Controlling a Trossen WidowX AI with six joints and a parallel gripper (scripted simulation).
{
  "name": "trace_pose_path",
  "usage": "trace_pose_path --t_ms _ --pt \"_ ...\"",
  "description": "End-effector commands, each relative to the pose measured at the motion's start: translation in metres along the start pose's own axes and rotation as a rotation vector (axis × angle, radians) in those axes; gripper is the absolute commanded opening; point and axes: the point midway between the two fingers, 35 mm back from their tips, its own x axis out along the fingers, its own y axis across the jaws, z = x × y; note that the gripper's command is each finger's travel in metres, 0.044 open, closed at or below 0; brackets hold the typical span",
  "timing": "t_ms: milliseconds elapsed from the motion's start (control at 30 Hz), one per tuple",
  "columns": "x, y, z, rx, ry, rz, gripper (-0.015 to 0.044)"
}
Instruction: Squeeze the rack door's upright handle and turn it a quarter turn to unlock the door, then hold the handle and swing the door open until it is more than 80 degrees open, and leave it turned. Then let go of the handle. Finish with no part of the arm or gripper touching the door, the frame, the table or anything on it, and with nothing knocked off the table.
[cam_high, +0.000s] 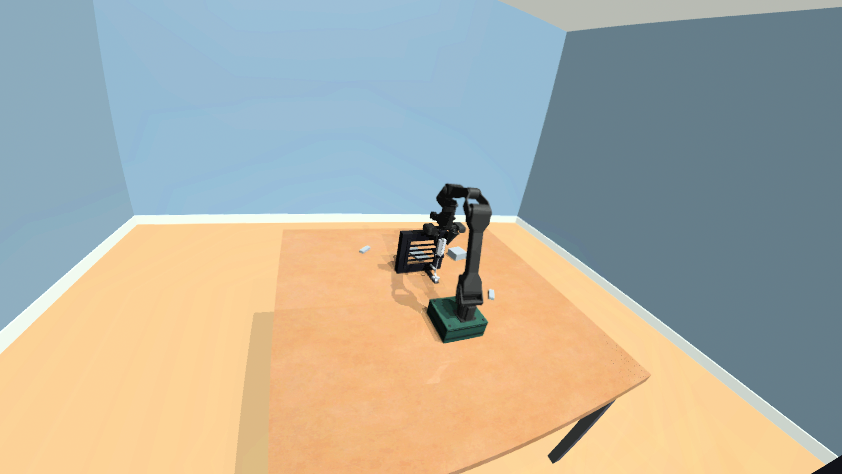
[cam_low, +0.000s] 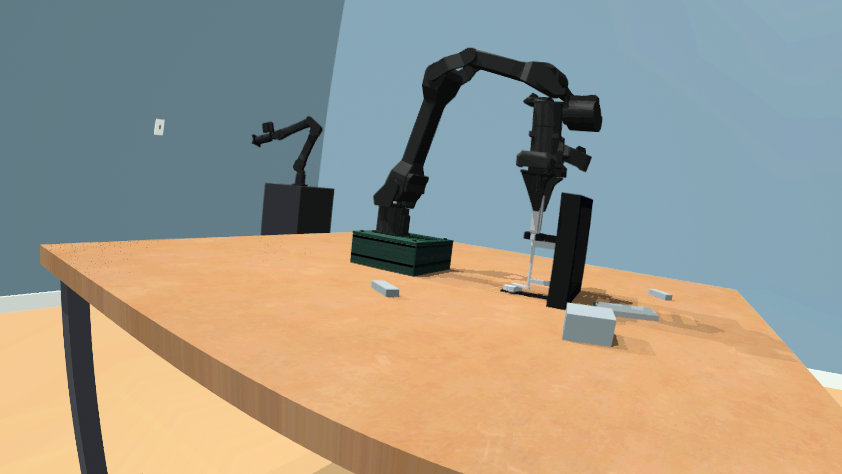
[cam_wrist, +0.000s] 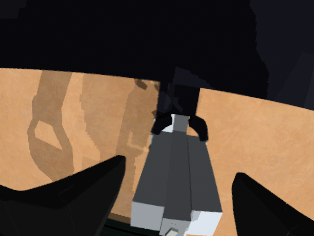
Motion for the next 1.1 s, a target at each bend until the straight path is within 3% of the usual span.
trace_pose_path --t_ms 0,167,400,833,1067 --pt "0.0091 0.0011 -0.0026 -0.002 0.006 0.005 0.0281" --pt "0.0148 0.0013 -0.0034 -0.002 0.007 0.005 0.0281" --pt "0.0148 0.0013 -0.0034 -0.002 0.007 0.005 0.0098" --pt "0.0148 0.0013 -0.0034 -0.002 0.007 0.005 0.0011" --pt "0.0148 0.0013 -0.0034 0.12 0.007 0.004 0.0009"
